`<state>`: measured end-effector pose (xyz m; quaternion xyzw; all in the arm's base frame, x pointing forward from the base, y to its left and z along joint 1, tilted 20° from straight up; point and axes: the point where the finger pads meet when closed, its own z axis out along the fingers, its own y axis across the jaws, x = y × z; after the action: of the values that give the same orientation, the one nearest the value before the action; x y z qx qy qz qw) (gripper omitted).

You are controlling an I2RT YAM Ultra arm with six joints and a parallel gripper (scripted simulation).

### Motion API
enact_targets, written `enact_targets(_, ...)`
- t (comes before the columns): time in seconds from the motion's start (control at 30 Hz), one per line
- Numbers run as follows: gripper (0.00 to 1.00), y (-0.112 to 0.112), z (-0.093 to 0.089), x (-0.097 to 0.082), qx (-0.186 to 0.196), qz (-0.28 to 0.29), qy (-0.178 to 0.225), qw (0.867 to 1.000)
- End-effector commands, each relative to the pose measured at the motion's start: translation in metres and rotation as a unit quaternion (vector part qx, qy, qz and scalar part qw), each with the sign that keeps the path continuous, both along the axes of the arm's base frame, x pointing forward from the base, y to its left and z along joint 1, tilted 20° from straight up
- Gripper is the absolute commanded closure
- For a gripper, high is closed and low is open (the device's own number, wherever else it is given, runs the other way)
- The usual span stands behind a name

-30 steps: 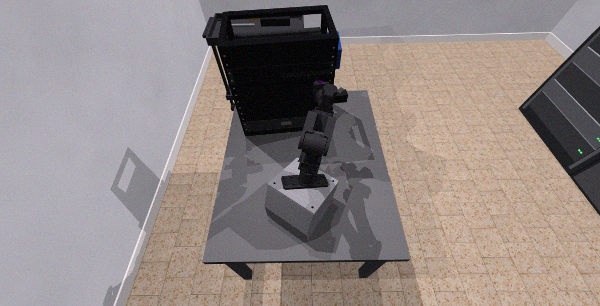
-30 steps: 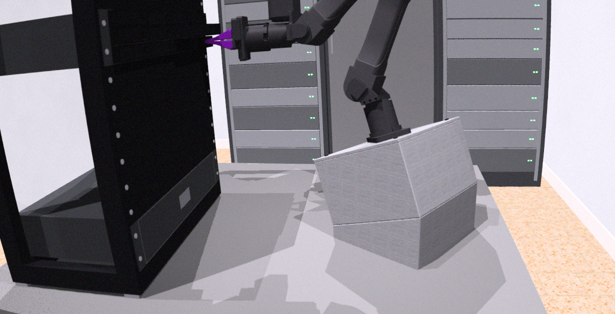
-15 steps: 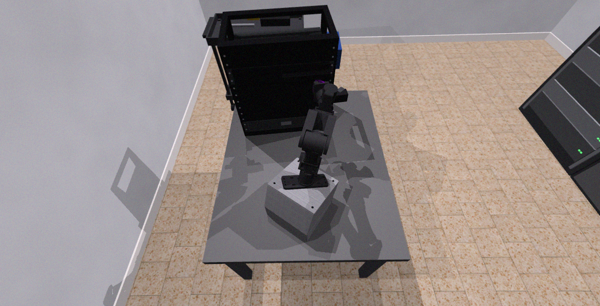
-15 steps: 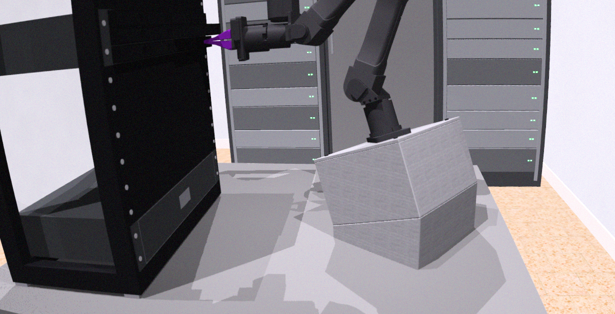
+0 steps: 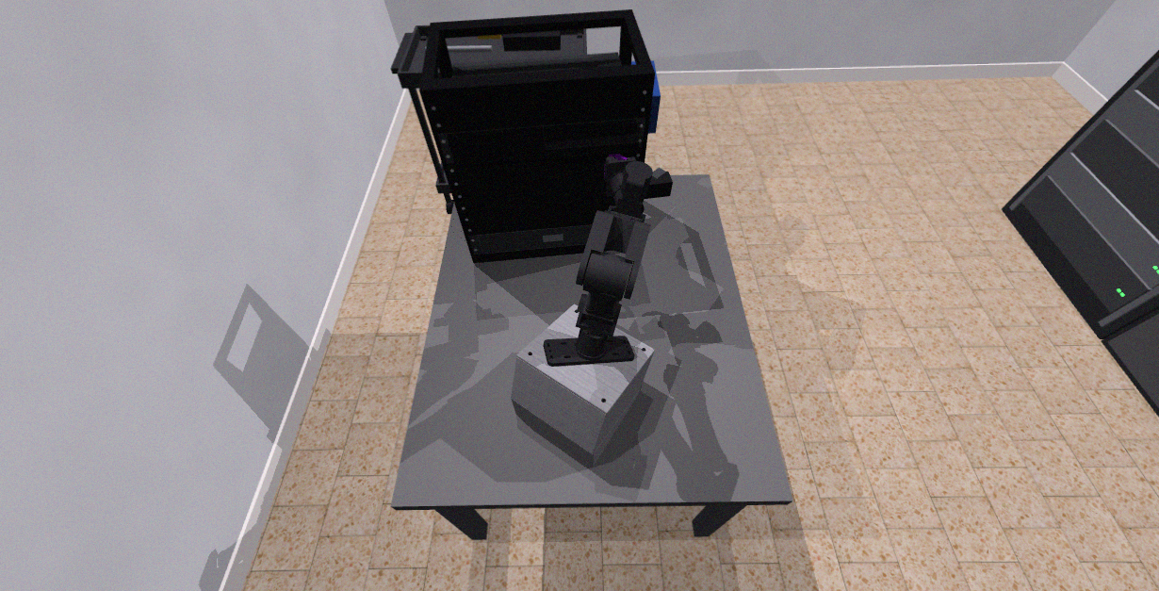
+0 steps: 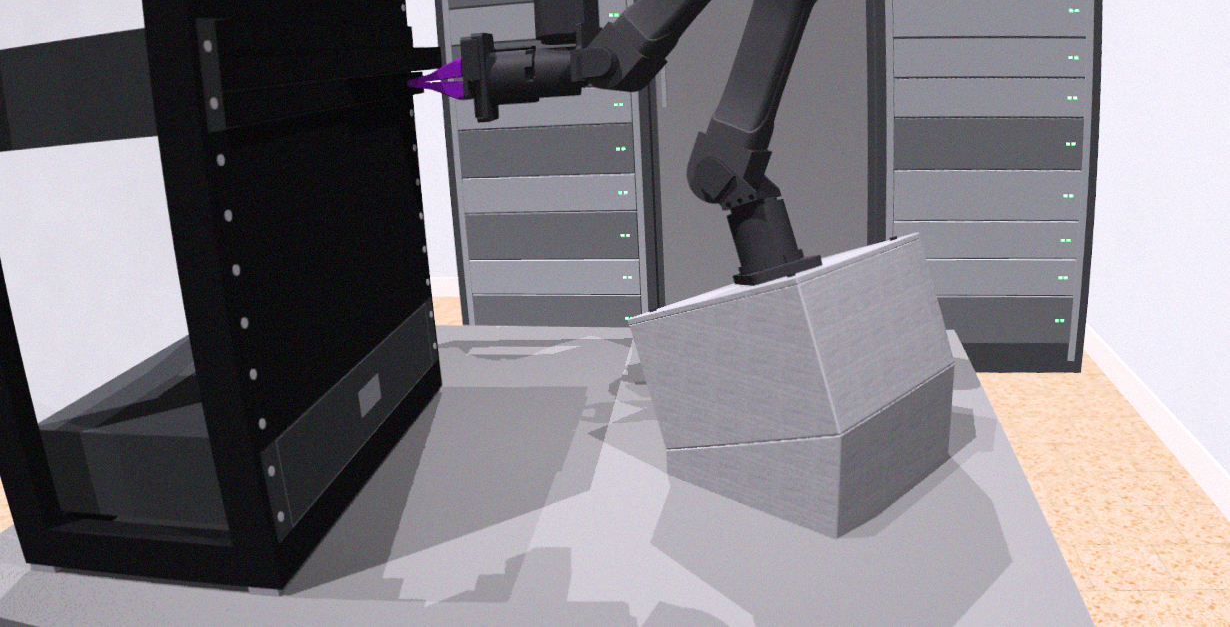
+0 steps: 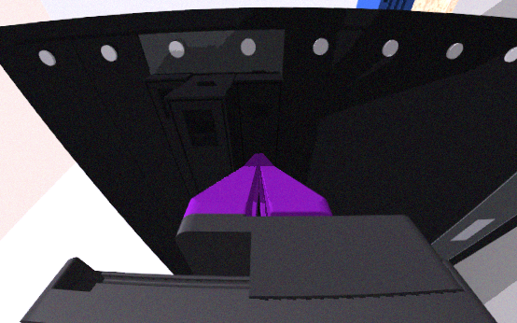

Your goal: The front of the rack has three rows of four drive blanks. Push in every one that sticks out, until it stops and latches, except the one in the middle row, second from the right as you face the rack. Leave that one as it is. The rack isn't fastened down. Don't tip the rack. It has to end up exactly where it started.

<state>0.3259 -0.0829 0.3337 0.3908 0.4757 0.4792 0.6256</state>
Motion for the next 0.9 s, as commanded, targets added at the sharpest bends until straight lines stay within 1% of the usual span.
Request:
enact_targets(0.0,1.00,-0.0159,0.0135,0.0051,-0.002,-0.031,-0.009,0.999)
enact_targets(0.17,1.00,-0.0178,0.0177,0.0055,-0.006,-0.032,-0.017,0.999)
enact_targets(0.23,1.00,-0.0178,0.0177,0.0055,-0.006,-0.032,-0.017,0.999)
enact_targets(0.27,1.00,-0.0187,0.0147,0.0068,-0.003,-0.032,-0.011,0.999)
enact_targets(0.87,1.00,-0.0187,0.0152,0.0074,-0.003,-0.032,-0.011,0.999)
